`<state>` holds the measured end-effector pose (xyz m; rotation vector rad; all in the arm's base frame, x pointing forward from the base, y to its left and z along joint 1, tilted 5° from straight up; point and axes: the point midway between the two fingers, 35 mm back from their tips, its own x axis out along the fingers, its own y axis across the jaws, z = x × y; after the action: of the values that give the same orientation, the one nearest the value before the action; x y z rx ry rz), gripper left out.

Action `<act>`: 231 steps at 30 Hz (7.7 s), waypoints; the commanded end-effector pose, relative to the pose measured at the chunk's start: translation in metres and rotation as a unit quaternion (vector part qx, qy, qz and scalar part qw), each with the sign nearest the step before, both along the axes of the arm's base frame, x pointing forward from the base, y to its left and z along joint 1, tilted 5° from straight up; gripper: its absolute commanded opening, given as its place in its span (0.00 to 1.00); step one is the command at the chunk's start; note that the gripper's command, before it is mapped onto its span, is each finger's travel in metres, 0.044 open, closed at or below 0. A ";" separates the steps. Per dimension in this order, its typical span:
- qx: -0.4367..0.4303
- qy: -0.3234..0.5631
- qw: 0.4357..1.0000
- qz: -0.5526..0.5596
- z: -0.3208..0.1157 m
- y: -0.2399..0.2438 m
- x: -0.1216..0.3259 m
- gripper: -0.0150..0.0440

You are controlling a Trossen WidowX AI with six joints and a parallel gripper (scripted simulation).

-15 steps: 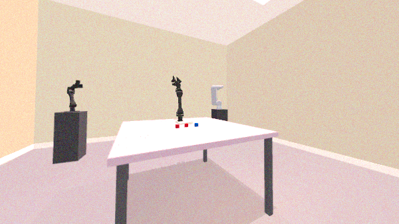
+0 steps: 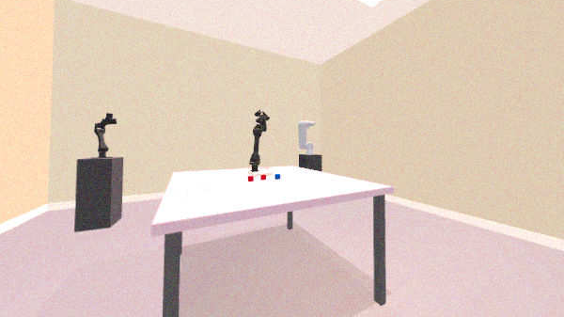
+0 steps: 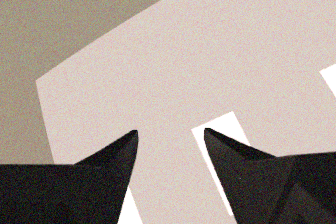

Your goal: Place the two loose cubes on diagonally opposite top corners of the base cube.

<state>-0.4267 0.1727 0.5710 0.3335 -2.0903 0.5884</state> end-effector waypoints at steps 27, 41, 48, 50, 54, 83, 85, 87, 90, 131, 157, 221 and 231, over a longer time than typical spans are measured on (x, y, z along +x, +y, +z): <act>-0.387 -0.134 0.871 -0.271 -0.109 0.308 0.226 0.70; -0.581 -0.067 0.719 -0.375 -0.184 0.344 0.416 0.70; -0.663 -0.004 0.624 -0.412 -0.223 0.326 0.510 0.70; -0.684 0.017 0.595 -0.421 -0.234 0.316 0.535 0.70; -0.722 0.063 0.536 -0.434 -0.255 0.292 0.583 0.70; -0.794 0.466 0.061 -0.385 -0.381 -0.012 0.744 0.70; -0.786 0.494 0.028 -0.372 -0.387 -0.034 0.741 0.70; -0.775 0.521 -0.004 -0.357 -0.392 -0.055 0.737 0.70; -0.757 0.559 -0.051 -0.333 -0.399 -0.086 0.727 0.70; -0.688 0.657 -0.177 -0.252 -0.503 -0.164 0.694 0.70; -0.688 0.657 -0.177 -0.252 -0.514 -0.165 0.696 0.43; -0.388 0.883 -0.224 -0.144 -0.432 -0.109 0.693 0.43; -0.265 0.930 -0.233 -0.100 -0.440 -0.089 0.693 0.43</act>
<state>0.2664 0.0794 0.1338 0.2510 -4.8024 -0.1430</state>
